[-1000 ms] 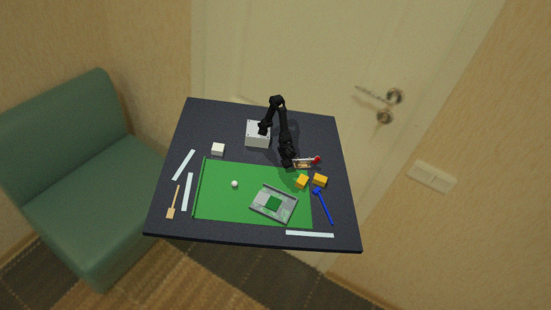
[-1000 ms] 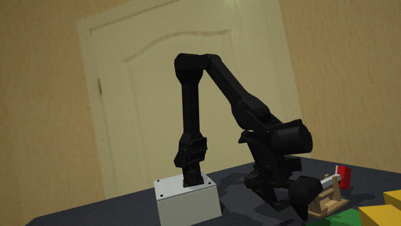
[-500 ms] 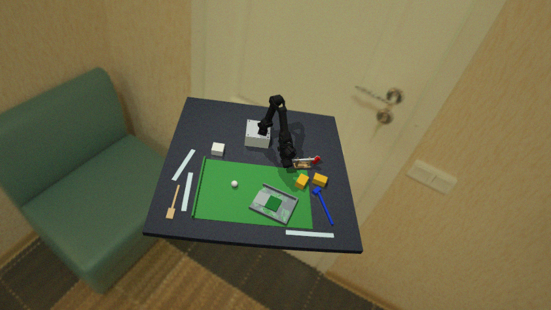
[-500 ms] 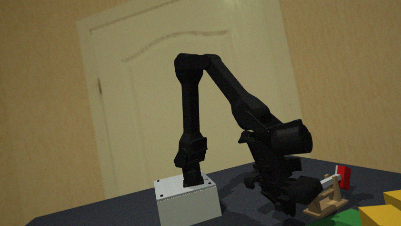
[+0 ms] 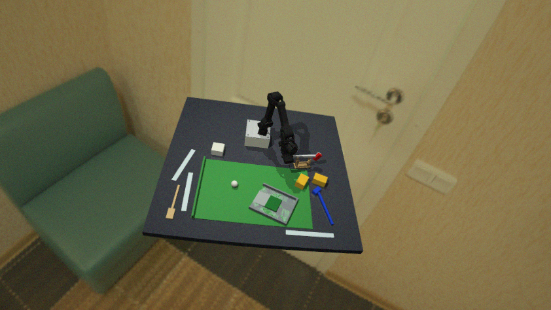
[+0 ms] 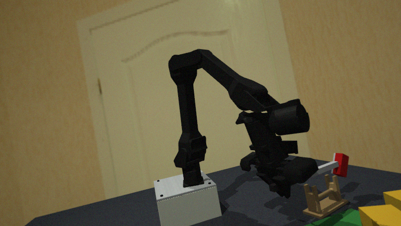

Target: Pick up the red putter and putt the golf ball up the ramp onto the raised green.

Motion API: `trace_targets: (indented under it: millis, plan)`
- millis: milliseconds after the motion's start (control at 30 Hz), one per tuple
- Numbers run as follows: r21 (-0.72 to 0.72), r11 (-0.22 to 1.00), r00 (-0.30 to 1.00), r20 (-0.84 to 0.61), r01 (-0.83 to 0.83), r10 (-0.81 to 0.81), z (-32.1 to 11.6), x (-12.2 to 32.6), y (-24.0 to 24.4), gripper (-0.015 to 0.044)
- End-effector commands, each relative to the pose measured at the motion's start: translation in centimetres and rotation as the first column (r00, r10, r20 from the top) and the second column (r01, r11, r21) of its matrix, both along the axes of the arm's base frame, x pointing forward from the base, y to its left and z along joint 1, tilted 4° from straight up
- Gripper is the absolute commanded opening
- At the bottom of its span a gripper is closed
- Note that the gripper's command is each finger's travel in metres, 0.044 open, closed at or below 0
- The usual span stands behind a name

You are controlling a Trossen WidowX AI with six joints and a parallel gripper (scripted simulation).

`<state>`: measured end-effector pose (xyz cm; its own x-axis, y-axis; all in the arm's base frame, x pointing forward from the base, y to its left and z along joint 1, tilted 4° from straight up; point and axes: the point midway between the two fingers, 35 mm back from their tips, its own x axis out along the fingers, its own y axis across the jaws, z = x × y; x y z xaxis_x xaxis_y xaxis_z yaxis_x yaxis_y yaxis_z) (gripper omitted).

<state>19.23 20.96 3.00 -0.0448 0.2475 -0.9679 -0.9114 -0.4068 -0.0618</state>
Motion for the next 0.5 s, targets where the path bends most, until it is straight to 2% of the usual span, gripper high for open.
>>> trace_targets:
  millis: [0, 133, 267, 467]
  plan:
    - [0.029, 1.000, 1.000, 0.019, 0.000, 0.000, 3.8, 0.1, 0.3, 0.0000]
    - [0.028, 1.000, 1.000, 0.018, 0.000, 0.000, 5.6, -0.3, 0.0, 0.0000]
    - [0.015, 1.000, 1.000, 0.015, 0.004, -0.004, 4.7, -0.2, -0.1, 0.0000]
    - [-0.022, 0.980, 0.980, -0.018, 0.195, -0.196, 5.3, 1.9, -2.1, 0.0000]
